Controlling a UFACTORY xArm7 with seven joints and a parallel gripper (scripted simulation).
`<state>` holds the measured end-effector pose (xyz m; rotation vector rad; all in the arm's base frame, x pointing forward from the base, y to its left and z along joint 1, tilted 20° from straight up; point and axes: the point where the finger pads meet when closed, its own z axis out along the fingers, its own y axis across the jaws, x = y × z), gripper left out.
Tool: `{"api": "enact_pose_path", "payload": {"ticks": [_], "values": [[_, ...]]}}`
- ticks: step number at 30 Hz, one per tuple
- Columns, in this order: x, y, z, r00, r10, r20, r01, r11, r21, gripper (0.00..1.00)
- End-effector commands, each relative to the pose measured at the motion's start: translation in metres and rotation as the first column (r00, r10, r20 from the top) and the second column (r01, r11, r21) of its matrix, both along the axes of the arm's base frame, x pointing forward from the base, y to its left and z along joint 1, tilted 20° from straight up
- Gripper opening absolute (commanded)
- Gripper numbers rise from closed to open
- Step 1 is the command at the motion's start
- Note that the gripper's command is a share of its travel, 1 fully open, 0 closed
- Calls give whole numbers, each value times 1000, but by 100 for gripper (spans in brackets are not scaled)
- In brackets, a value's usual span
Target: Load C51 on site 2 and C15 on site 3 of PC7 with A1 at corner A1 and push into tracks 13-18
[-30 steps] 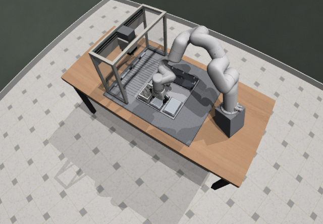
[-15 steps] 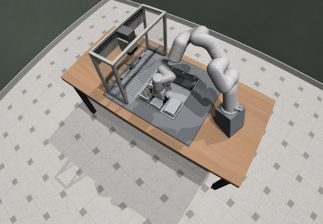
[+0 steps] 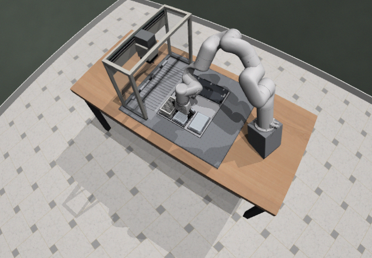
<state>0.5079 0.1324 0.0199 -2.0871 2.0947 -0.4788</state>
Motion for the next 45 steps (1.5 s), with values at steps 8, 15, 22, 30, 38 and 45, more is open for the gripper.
{"api": "enact_pose_path", "payload": {"ticks": [8,15,22,30,38,45], "values": [[-1,2,8,1000,1,3,-1,1000,1,0],[-2,2,11,1000,1,3,-1,1000,1,0],[-2,2,11,1000,1,3,-1,1000,1,0],[-6,4,23,1000,1,4,-1,1000,1,0],[-10,5,33,1000,1,4,-1,1000,1,0],[-13,6,44,1000,1,4,-1,1000,1,0]]}}
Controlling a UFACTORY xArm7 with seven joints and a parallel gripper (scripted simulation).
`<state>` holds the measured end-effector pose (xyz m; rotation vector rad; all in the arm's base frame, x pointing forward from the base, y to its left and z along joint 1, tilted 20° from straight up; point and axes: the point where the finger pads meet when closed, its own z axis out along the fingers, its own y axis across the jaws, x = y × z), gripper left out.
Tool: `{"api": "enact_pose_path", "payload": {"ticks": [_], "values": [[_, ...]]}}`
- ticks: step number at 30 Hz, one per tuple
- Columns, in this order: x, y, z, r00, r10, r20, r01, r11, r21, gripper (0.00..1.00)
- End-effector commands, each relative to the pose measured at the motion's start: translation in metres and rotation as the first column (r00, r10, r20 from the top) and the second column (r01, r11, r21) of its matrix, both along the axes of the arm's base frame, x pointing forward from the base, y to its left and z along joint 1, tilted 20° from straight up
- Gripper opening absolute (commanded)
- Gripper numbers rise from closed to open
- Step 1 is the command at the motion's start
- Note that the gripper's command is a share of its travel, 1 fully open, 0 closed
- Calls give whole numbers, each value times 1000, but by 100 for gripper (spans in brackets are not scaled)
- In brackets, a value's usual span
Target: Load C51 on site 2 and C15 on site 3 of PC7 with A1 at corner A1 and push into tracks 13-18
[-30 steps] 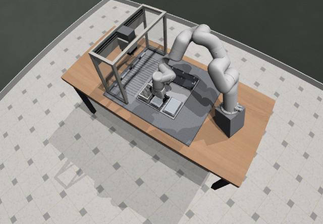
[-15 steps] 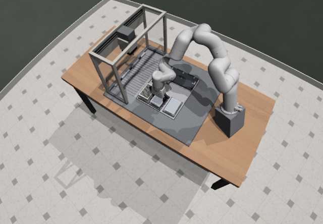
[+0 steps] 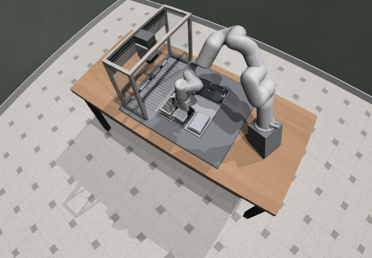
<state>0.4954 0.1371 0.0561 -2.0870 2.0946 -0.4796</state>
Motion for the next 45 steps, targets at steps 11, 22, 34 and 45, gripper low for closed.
{"api": "enact_pose_path", "payload": {"ticks": [11,22,34,45], "values": [[-6,4,22,1000,1,3,-1,1000,1,0],[-11,6,37,1000,1,3,-1,1000,1,0],[-17,8,55,1000,1,3,-1,1000,1,0],[-19,8,60,1000,1,3,-1,1000,1,0]]}}
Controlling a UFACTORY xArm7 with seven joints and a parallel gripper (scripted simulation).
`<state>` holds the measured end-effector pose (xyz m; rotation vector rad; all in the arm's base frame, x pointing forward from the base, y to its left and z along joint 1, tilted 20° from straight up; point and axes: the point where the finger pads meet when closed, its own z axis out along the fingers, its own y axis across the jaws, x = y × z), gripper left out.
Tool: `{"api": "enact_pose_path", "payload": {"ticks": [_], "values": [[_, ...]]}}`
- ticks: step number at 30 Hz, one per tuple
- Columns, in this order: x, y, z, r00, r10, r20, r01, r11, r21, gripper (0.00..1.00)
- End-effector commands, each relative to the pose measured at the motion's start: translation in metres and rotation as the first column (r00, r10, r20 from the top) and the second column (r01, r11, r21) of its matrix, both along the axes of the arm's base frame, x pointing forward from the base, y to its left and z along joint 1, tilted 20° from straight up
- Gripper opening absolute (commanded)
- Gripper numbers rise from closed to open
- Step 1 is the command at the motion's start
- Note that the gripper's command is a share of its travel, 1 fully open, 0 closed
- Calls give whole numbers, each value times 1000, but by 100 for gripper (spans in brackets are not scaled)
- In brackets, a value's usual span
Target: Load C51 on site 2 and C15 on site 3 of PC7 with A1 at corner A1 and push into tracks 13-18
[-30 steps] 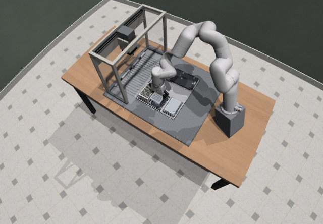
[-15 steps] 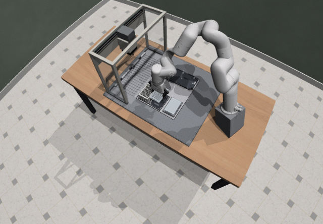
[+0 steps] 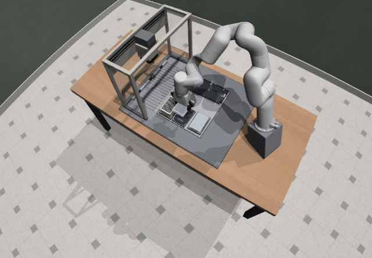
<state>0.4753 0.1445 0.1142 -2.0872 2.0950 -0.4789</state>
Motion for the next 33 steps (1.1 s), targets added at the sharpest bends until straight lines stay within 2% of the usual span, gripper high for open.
{"api": "enact_pose_path", "payload": {"ticks": [1,10,12,15,21,27,29,33], "values": [[1,1,2,1000,2,4,-2,1000,1,0],[16,-35,12,968,247,-38,-250,965,-81,0],[16,-35,12,968,247,-38,-250,965,-81,0],[21,-48,15,940,335,-59,-340,934,-109,0],[33,-75,23,860,499,-109,-510,845,-157,0],[44,-102,30,749,641,-165,-662,724,-195,0],[44,-102,30,749,641,-165,-662,724,-195,0],[51,-120,35,661,721,-207,-750,626,-213,0]]}}
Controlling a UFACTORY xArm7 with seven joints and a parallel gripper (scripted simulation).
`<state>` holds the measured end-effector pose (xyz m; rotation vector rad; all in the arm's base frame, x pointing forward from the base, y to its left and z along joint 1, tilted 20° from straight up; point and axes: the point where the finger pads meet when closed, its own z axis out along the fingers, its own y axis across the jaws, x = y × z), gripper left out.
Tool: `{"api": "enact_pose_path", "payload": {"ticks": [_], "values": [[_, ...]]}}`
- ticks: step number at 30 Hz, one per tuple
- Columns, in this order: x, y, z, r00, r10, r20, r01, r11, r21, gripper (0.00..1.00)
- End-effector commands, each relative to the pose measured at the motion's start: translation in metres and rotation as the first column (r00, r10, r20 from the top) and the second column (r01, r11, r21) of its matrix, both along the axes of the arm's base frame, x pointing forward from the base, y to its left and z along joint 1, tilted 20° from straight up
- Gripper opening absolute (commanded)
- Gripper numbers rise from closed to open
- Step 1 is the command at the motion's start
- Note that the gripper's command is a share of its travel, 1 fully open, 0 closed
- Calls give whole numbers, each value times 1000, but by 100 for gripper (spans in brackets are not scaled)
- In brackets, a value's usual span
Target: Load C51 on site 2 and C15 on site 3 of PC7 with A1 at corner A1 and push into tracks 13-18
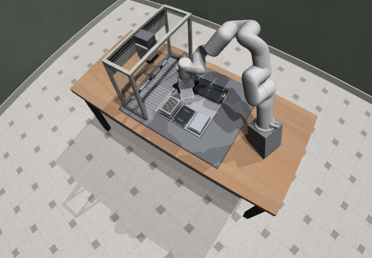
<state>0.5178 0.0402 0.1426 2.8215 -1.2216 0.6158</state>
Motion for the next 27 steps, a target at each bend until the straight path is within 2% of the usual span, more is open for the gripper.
{"api": "enact_pose_path", "payload": {"ticks": [1,6,11,13,22,27], "values": [[11,-21,8,984,168,-52,-169,985,-17,0],[20,-43,14,945,315,-85,-321,945,-65,0],[29,-66,20,883,452,-125,-465,879,-107,0],[29,-66,20,883,452,-125,-465,879,-107,0],[46,-106,31,719,663,-209,-694,701,-164,0],[55,-129,37,717,665,-210,-696,699,-165,0]]}}
